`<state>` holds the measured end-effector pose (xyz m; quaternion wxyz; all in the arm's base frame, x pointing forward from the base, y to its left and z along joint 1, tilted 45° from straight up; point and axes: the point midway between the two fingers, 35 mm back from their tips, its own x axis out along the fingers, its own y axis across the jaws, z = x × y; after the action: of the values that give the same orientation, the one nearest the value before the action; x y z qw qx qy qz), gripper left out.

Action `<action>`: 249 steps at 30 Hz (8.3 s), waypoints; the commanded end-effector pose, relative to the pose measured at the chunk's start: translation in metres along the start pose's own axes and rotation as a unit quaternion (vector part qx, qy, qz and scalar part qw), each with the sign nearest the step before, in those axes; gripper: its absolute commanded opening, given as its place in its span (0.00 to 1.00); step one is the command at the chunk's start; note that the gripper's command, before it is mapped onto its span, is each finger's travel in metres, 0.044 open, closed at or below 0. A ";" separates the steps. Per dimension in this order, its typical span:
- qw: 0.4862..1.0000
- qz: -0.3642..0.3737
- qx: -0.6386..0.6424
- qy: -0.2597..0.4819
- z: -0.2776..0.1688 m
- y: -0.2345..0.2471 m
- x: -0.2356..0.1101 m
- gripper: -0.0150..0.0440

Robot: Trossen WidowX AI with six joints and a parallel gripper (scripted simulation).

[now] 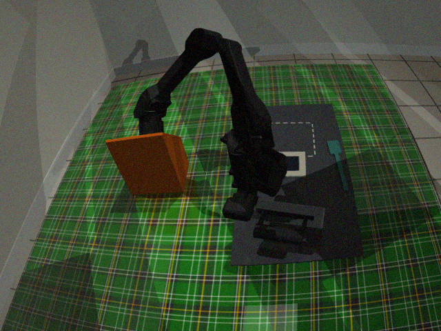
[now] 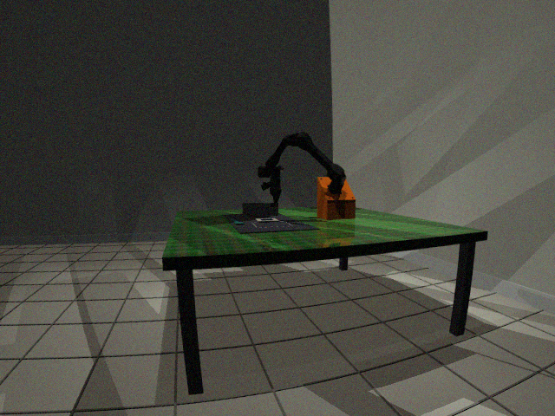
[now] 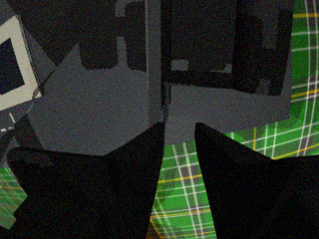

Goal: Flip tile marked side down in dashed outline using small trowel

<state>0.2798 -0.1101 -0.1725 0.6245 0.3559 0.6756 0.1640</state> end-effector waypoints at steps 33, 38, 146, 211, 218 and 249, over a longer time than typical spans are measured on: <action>1.000 0.003 -0.001 0.004 -0.001 0.045 0.003 0.25; 1.000 0.003 -0.001 0.004 -0.001 0.045 0.003 0.25; 1.000 0.004 0.002 -0.001 0.085 0.050 -0.024 0.71; 0.950 0.005 -0.313 -0.002 0.085 0.051 -0.002 0.47; 0.913 0.004 -0.407 -0.003 0.085 0.051 -0.002 0.47; 0.827 0.004 -0.563 -0.003 0.085 0.051 -0.002 0.71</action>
<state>0.3748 -0.0951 -0.1517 0.7172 -0.0530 0.4651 0.5163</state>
